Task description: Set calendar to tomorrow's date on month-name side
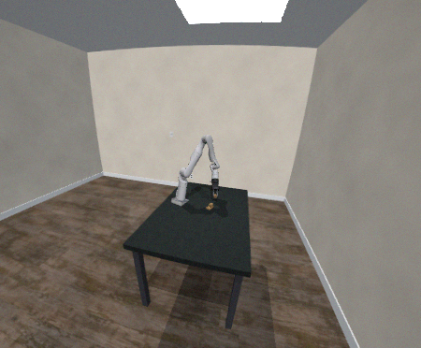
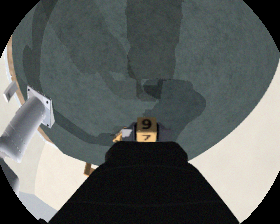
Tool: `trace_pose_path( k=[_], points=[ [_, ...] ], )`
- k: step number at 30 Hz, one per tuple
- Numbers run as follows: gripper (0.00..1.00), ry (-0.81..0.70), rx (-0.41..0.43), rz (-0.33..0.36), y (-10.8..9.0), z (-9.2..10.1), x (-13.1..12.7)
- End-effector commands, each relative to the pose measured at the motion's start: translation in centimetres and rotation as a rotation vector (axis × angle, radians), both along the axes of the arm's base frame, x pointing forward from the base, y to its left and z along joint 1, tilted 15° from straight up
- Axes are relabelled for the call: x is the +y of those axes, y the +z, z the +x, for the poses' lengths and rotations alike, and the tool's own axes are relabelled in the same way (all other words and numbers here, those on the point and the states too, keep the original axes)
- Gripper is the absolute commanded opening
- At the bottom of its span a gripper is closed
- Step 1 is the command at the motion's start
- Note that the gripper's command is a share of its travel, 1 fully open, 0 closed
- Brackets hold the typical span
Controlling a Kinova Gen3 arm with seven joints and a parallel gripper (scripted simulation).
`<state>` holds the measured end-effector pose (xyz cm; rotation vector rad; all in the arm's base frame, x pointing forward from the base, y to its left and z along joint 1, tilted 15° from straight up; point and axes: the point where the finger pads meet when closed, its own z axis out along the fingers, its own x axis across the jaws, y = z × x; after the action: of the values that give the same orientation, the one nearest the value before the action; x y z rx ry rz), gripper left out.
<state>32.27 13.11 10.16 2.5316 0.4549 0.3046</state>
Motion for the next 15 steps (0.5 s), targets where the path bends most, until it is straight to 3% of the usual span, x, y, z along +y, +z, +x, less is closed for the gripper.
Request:
trace_pose_path(
  k=[1, 15],
  points=[
    [0.57, -0.003, -0.014, 0.021, 1.28, 0.28, 0.16],
    [0.57, -0.003, -0.014, 0.021, 2.06, 0.24, -0.04]
  ],
)
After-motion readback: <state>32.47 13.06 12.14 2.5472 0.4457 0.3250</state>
